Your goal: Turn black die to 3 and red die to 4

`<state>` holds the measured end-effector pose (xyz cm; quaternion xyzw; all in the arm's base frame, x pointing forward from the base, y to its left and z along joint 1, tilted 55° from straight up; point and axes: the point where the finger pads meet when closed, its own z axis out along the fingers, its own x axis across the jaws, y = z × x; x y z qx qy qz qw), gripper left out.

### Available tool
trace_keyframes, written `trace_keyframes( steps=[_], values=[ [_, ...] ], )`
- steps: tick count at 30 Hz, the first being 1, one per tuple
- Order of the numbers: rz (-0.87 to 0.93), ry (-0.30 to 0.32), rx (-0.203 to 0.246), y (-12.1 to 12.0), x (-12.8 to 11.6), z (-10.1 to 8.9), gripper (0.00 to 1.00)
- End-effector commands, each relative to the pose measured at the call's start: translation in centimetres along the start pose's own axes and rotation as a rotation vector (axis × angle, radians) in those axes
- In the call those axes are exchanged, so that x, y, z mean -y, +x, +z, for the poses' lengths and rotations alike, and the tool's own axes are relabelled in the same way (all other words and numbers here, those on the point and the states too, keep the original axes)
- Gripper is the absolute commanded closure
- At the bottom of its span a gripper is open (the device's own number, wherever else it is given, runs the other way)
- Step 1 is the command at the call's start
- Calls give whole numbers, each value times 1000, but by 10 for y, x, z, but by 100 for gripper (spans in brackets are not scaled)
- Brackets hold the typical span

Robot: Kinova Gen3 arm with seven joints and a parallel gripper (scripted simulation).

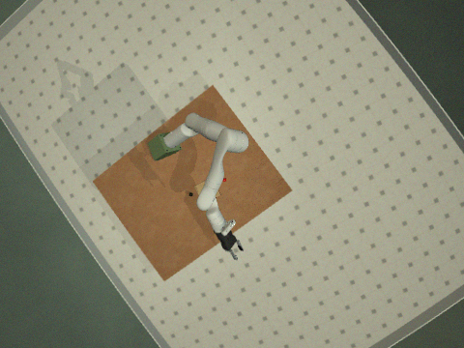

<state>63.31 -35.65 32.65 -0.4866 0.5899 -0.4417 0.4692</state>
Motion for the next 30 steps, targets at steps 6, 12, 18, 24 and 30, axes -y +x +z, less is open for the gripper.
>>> trace_keyframes(
  steps=[6,12,18,24,30],
  values=[
    [0,1,-2,1,1,-1,0],
    [0,1,-2,1,1,-1,0],
    [-1,1,-2,1,1,-1,0],
    [-14,1,4,0,0,0,0],
    [-75,-3,31,-4,-6,2,0]
  ],
)
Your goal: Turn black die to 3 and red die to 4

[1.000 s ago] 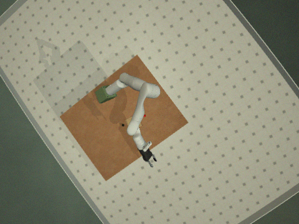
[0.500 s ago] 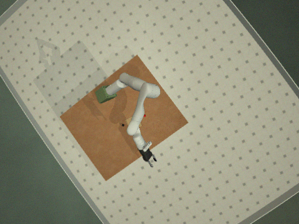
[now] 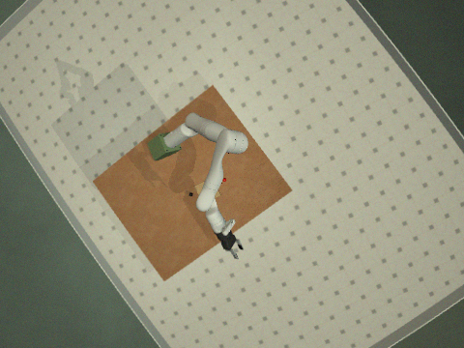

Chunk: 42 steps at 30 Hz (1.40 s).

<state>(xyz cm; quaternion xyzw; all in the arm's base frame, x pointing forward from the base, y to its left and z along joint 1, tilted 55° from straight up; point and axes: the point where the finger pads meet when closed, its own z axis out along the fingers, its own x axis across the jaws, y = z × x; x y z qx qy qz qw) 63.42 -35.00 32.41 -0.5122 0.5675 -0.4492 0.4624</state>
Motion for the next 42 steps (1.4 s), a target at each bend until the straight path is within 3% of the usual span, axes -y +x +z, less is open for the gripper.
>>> trace_keyframes(
  steps=[1,4,8,14,19,21,28,36,38,42],
  values=[
    [-26,-2,10,0,-4,1,0],
    [-45,-3,19,-1,-6,2,0],
    [-137,-8,63,-9,-15,3,0],
    [-326,-14,162,-27,-40,4,0],
    [-518,-16,276,-46,-73,-1,0],
    [-518,-16,276,-46,-73,-1,0],
    [-803,-5,480,-75,-137,-22,0],
    [-1092,39,757,-100,-223,-70,0],
    [-1092,39,757,-100,-223,-70,0],
    [-1204,73,896,-107,-265,-101,0]
  ],
)
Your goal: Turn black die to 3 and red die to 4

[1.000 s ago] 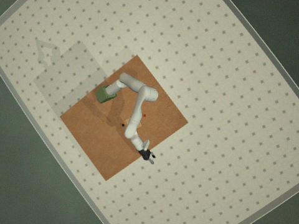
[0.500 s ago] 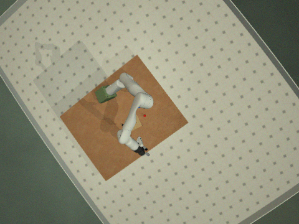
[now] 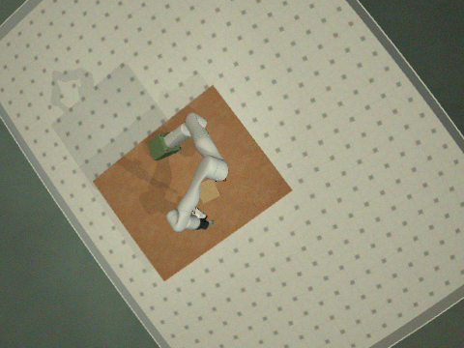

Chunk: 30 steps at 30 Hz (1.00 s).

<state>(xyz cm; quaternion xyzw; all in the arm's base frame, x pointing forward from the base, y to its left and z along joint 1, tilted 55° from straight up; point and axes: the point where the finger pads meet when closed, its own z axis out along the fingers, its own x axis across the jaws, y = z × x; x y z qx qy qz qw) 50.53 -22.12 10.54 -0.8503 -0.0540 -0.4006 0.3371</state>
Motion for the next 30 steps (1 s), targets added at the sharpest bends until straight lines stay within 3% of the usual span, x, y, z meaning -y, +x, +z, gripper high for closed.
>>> trace_keyframes(
  steps=[1,6,11,13,21,30],
  values=[
    [-44,32,53,-32,-5,1,0],
    [-168,108,168,-88,-2,-8,0],
    [-255,176,253,-131,0,-19,0],
    [-255,176,253,-131,0,-19,0],
    [-328,243,326,-168,2,-33,0],
    [-343,258,341,-176,3,-36,0]
  ],
)
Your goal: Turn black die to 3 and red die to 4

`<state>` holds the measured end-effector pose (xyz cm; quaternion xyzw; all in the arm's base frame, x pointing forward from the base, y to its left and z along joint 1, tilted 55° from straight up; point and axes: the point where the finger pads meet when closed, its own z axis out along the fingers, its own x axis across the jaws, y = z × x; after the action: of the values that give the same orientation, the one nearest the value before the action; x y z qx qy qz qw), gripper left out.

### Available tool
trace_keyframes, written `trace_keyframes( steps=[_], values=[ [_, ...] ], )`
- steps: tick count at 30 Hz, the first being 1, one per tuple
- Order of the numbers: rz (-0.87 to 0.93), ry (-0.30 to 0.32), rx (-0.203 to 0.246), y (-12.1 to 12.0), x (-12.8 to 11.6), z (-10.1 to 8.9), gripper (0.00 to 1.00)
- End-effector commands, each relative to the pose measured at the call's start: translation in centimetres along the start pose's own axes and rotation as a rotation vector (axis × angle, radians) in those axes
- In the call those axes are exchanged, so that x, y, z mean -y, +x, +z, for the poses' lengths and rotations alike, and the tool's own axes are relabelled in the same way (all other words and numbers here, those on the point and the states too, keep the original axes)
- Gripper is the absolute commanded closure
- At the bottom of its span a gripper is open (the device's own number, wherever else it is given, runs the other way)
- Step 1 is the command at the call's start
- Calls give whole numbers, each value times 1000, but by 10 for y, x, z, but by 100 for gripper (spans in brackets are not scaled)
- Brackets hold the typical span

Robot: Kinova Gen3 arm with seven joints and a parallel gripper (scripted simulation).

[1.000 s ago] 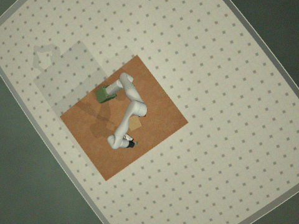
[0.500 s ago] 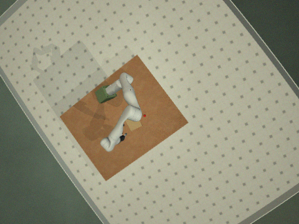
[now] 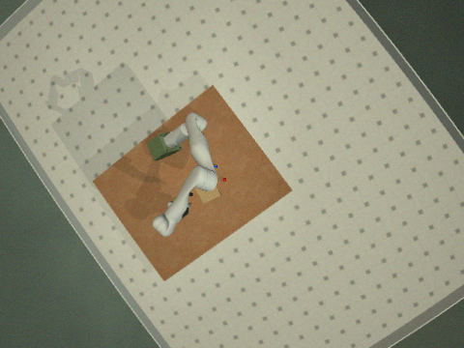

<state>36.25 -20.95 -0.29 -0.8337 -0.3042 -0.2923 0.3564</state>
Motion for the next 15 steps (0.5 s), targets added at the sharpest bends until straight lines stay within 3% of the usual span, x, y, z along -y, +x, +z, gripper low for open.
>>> trace_keyframes(
  steps=[1,15],
  values=[
    [0,-1,0,-1,0,-1,0],
    [2,-3,0,-1,0,1,0]
  ],
)
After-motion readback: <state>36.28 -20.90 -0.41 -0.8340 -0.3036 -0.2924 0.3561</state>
